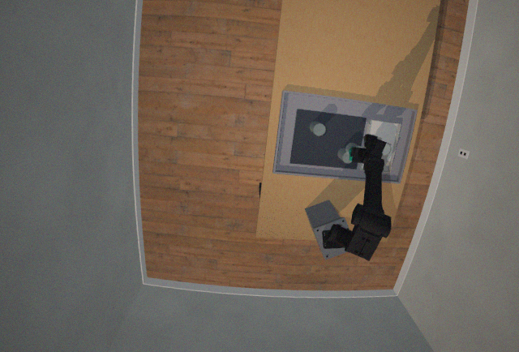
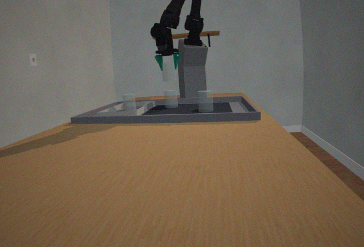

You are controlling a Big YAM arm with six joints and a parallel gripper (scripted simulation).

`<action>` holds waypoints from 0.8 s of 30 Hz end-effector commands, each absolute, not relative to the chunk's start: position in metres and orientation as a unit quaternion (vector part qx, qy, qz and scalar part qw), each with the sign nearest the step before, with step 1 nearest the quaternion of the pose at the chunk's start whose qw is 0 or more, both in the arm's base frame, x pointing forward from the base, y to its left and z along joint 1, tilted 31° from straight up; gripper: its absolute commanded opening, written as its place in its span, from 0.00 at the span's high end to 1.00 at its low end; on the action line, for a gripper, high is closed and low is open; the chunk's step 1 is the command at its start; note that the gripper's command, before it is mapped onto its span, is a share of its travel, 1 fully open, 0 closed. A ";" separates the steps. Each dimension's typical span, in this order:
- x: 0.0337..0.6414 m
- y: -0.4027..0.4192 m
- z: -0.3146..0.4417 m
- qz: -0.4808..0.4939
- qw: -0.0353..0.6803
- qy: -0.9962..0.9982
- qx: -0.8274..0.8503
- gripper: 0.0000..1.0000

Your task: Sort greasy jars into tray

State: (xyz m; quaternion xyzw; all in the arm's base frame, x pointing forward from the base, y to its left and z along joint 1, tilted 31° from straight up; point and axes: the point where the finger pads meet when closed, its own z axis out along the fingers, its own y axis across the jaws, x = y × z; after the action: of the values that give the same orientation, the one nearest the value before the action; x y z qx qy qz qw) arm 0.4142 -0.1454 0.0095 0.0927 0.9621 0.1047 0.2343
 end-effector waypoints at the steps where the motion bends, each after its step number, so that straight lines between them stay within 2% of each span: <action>1: 0.426 -0.170 0.020 0.097 0.246 0.960 0.089 1.00; 24: 0.440 -0.238 0.017 0.097 0.246 0.960 0.089 1.00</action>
State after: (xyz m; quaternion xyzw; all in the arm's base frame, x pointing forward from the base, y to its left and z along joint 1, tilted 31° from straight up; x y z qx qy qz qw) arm 0.4306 -0.2094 0.0043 0.0897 0.9627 0.1078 0.2316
